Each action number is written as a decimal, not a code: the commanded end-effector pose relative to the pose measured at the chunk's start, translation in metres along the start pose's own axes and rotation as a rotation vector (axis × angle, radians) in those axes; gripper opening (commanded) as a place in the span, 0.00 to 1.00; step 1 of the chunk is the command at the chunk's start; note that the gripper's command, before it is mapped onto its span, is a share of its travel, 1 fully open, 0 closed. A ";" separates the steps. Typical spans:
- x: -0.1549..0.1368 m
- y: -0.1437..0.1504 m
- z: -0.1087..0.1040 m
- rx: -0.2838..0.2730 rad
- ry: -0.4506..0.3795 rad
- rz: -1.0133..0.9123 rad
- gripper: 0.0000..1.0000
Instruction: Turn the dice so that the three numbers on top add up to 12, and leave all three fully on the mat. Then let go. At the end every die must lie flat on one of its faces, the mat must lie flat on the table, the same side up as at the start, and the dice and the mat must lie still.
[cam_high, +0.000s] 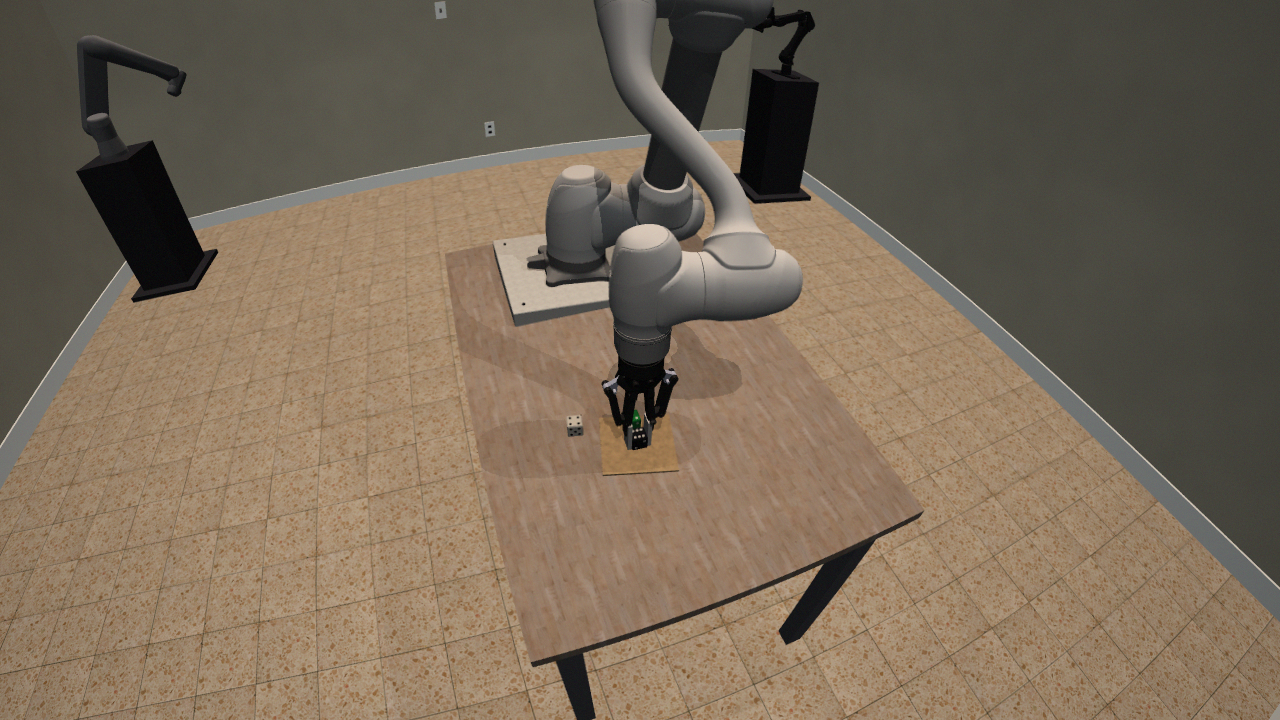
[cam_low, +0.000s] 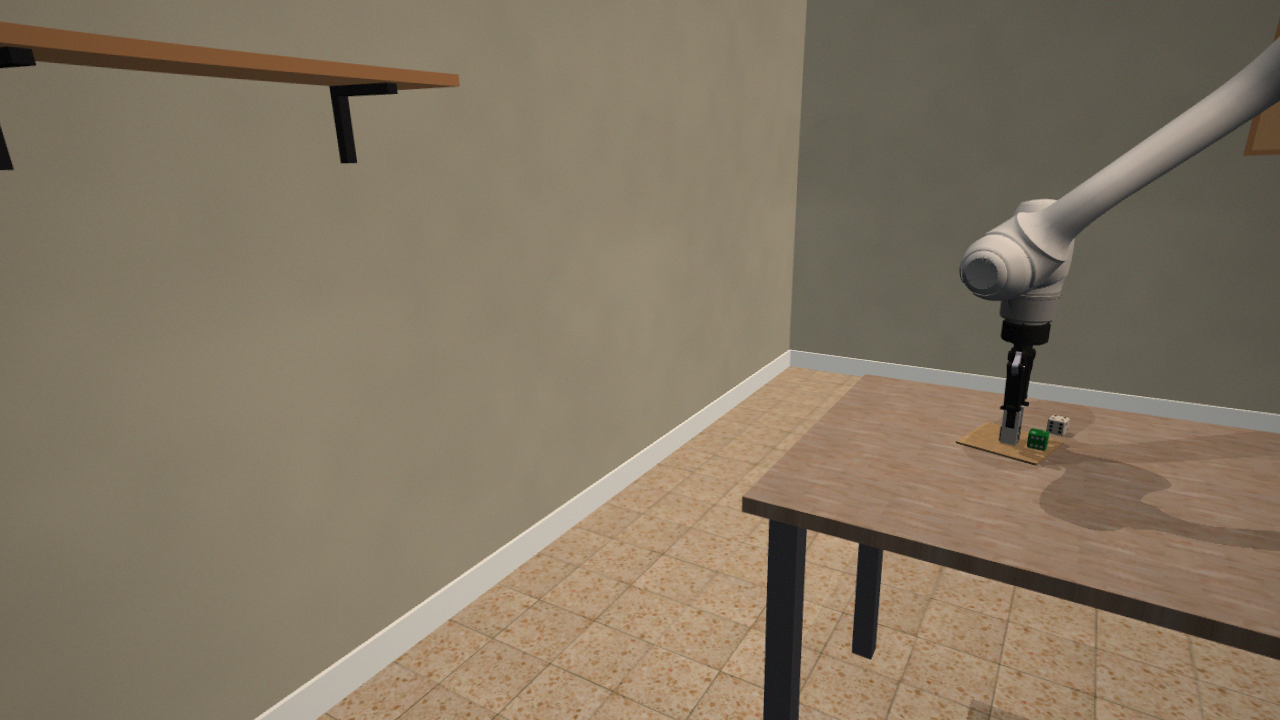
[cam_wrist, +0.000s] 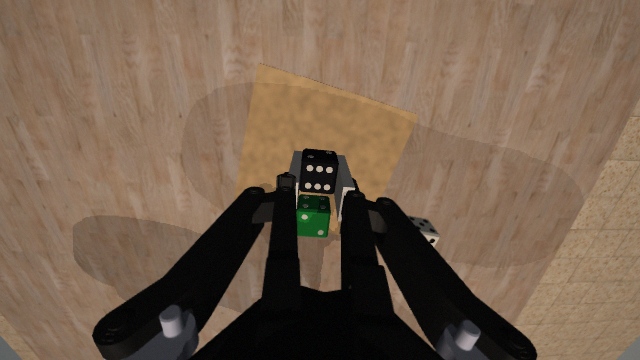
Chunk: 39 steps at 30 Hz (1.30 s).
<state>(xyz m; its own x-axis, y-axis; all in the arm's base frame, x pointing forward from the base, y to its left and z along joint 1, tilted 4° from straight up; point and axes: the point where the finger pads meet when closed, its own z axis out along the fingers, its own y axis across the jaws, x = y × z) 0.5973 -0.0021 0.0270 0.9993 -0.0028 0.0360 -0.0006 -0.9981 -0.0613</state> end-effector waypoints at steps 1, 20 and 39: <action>0.000 0.000 0.000 0.000 0.000 0.000 0.16; 0.000 0.000 0.000 0.000 0.000 0.000 0.28; 0.000 0.000 -0.022 0.000 0.000 0.000 0.28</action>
<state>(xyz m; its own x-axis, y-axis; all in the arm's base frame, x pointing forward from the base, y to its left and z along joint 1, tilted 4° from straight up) 0.5967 -0.0030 0.0425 0.9993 -0.0028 0.0361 -0.0006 -0.9981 -0.0612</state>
